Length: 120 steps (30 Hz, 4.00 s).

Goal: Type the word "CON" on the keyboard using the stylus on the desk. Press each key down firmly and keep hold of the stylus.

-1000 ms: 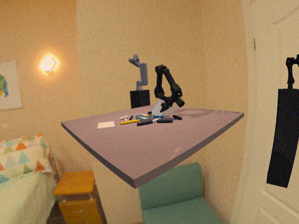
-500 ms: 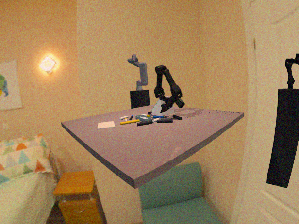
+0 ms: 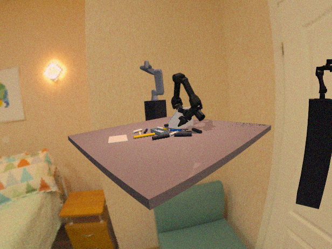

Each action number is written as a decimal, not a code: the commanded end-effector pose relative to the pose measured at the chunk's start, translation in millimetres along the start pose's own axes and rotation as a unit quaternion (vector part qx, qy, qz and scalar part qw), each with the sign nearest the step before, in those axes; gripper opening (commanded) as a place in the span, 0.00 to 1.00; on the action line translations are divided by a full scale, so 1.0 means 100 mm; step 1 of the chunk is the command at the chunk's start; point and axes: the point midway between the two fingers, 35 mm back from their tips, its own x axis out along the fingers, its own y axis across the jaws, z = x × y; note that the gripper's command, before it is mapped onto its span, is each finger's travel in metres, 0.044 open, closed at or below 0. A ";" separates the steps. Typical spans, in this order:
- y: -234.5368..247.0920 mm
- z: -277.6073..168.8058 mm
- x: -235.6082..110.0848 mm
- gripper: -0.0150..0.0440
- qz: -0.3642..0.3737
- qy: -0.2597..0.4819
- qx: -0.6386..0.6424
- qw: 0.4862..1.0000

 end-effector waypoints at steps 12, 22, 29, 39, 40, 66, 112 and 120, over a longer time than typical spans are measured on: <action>-0.01 -0.06 0.07 0.51 -0.001 -0.004 -0.003 1.000; -0.01 -0.09 0.10 0.51 -0.001 -0.004 -0.003 1.000; -0.01 -0.11 0.12 0.51 -0.001 -0.004 -0.003 1.000; -0.01 -0.14 0.16 0.51 -0.001 -0.004 -0.003 1.000; -0.01 -0.14 0.16 0.51 -0.001 -0.004 -0.003 1.000; -0.01 -0.22 0.24 0.51 -0.001 -0.004 -0.003 1.000; 0.12 0.20 -0.05 0.25 -0.001 -0.004 -0.003 1.000; 0.29 0.33 0.05 0.25 -0.001 -0.005 -0.002 1.000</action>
